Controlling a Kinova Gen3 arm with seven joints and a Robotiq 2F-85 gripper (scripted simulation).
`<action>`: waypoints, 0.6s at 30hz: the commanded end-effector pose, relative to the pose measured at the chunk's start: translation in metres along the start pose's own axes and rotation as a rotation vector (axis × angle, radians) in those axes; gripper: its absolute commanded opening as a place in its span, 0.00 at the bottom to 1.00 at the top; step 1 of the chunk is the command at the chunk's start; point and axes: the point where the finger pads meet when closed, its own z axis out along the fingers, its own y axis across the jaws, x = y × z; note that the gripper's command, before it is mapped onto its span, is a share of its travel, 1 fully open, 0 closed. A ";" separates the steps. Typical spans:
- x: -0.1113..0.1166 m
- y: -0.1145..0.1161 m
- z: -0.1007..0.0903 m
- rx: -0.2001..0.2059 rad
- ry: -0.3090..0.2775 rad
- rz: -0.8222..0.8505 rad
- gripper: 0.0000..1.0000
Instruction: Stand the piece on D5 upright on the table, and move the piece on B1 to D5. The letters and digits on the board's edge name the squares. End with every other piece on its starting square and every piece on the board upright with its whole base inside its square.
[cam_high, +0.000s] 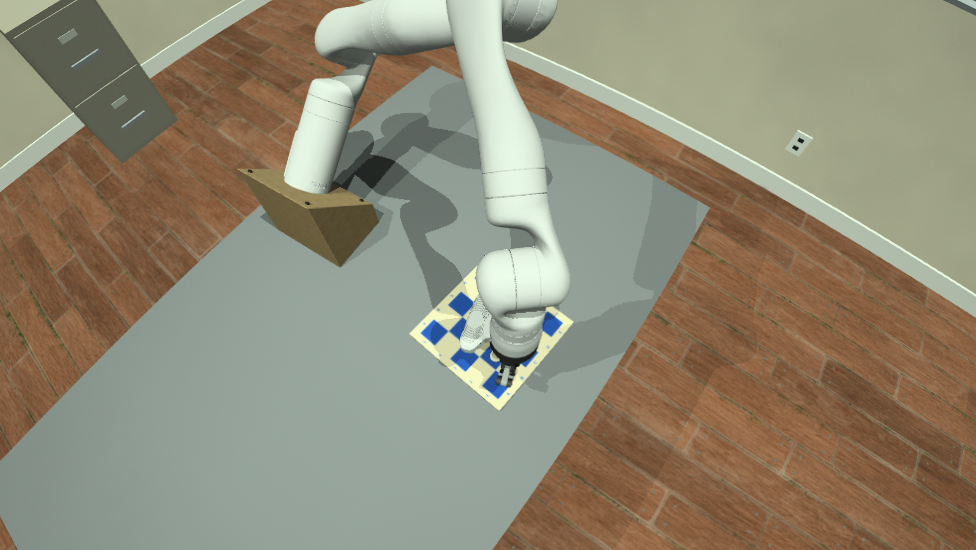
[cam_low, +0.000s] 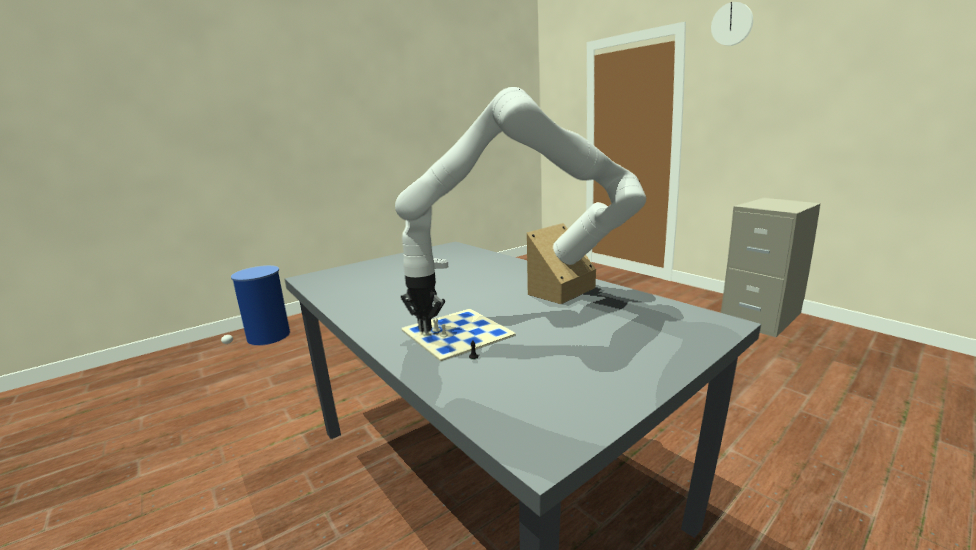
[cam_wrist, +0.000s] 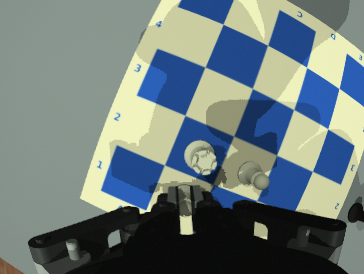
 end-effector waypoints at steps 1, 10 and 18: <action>0.000 0.000 -0.004 0.001 -0.001 0.000 0.00; 0.000 0.000 -0.045 0.001 -0.001 0.000 0.00; 0.000 0.000 -0.094 0.001 -0.001 0.000 0.00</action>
